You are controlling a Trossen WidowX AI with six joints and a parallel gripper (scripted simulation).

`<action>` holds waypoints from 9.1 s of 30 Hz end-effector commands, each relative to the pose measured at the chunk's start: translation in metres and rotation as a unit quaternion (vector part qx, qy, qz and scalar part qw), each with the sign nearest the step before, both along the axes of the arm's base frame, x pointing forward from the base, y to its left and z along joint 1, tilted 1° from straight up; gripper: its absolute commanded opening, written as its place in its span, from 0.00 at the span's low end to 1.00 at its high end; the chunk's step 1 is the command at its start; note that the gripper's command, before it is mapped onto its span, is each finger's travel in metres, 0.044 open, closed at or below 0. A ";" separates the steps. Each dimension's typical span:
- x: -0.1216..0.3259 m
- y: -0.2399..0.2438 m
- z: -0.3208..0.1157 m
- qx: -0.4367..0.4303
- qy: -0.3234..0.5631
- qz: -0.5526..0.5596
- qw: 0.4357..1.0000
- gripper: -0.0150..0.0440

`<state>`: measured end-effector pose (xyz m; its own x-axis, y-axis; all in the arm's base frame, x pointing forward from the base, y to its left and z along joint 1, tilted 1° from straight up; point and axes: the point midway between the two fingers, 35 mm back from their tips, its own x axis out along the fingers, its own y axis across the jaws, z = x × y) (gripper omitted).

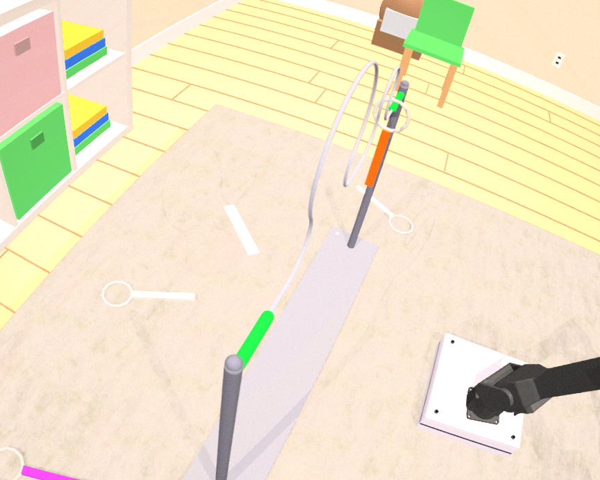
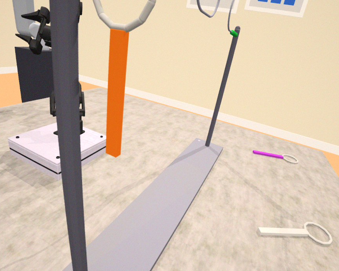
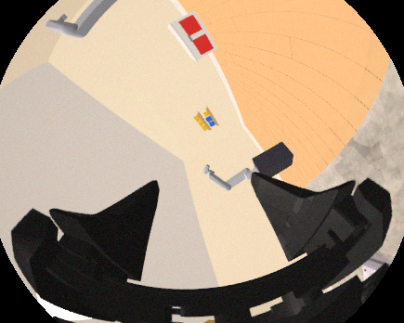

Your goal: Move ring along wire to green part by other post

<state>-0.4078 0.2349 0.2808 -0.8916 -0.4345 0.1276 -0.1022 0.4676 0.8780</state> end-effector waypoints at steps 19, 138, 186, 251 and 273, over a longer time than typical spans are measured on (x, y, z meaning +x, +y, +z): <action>0.175 0.156 -0.023 0.142 0.020 -0.278 0.950 0.53; 0.610 -0.502 -0.120 0.089 -0.850 -0.471 -0.217 0.53; 0.697 -0.516 -0.085 0.092 -0.850 -0.470 -0.221 0.53; 0.712 -0.516 -0.065 0.090 -0.850 -0.469 -0.224 0.00; 0.712 -0.516 -0.065 0.090 -0.850 -0.469 -0.224 0.00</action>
<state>0.3049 -0.2809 0.2136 0.9842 -0.1756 0.0235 0.1757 0.9845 0.0018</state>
